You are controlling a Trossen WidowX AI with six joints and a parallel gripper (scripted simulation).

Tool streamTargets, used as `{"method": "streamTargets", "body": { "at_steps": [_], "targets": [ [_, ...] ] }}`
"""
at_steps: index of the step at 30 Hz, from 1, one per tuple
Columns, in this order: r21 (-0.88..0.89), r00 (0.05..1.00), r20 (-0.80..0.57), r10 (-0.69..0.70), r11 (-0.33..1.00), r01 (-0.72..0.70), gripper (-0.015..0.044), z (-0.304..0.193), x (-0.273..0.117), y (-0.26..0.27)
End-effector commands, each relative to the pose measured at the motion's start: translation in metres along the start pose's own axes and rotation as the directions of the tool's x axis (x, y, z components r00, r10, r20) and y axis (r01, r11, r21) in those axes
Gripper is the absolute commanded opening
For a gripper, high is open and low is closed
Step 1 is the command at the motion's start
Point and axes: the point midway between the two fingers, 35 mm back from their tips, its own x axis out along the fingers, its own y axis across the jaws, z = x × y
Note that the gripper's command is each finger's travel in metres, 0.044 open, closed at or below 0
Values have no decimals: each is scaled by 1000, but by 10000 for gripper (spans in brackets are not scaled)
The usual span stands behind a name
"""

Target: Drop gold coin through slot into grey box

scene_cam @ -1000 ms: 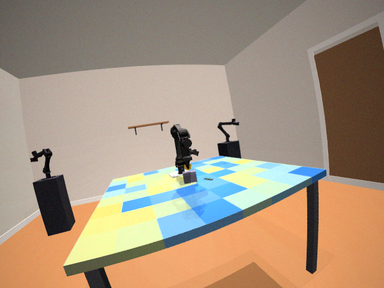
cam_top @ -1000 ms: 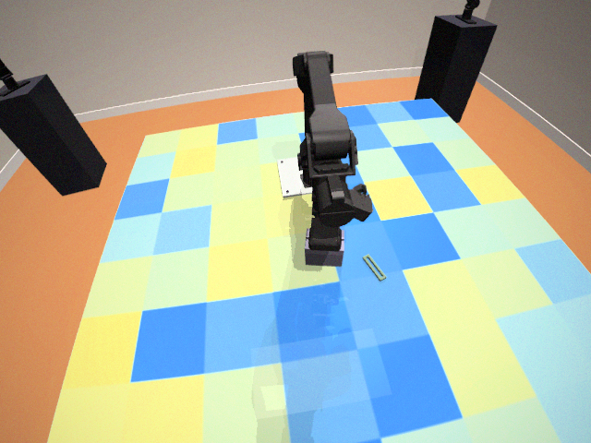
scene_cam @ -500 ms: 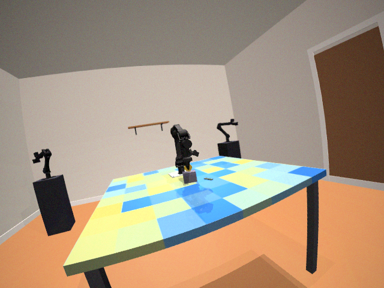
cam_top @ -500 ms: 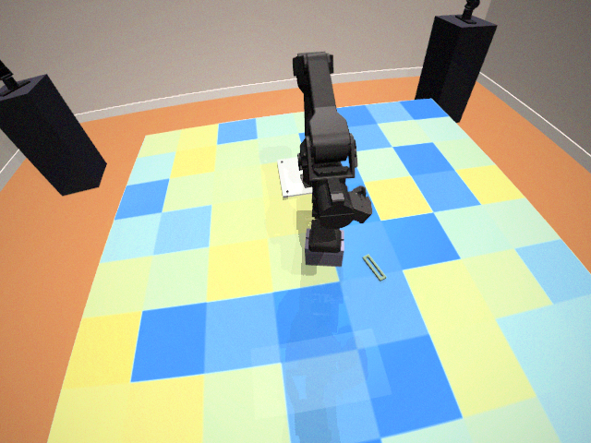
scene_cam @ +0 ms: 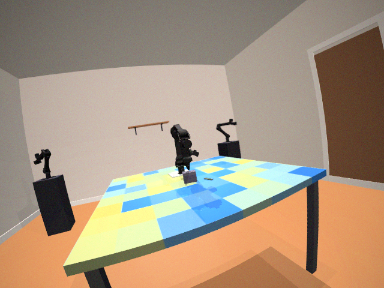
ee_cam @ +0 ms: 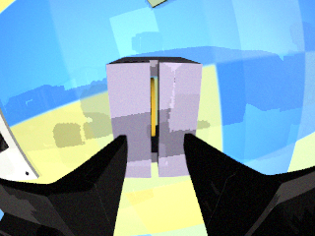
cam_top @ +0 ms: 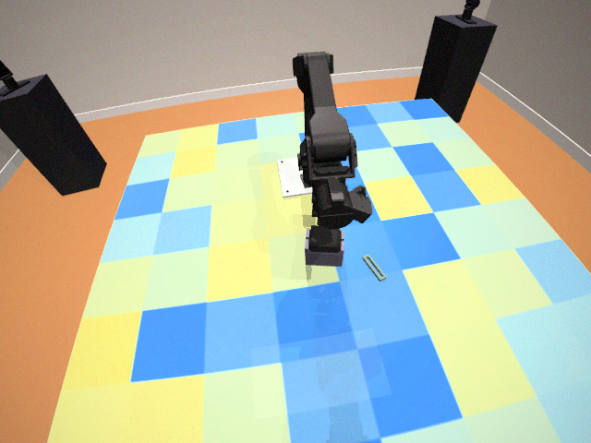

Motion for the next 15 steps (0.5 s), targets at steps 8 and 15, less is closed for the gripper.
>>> {"method": "streamTargets", "body": {
  "at_steps": [8,15],
  "targets": [
    [1,1000,0,0,1000,0,423,0,-25,0],
    [0,1000,-1,5,1000,-5,440,-1,-62,4]
  ]
}}
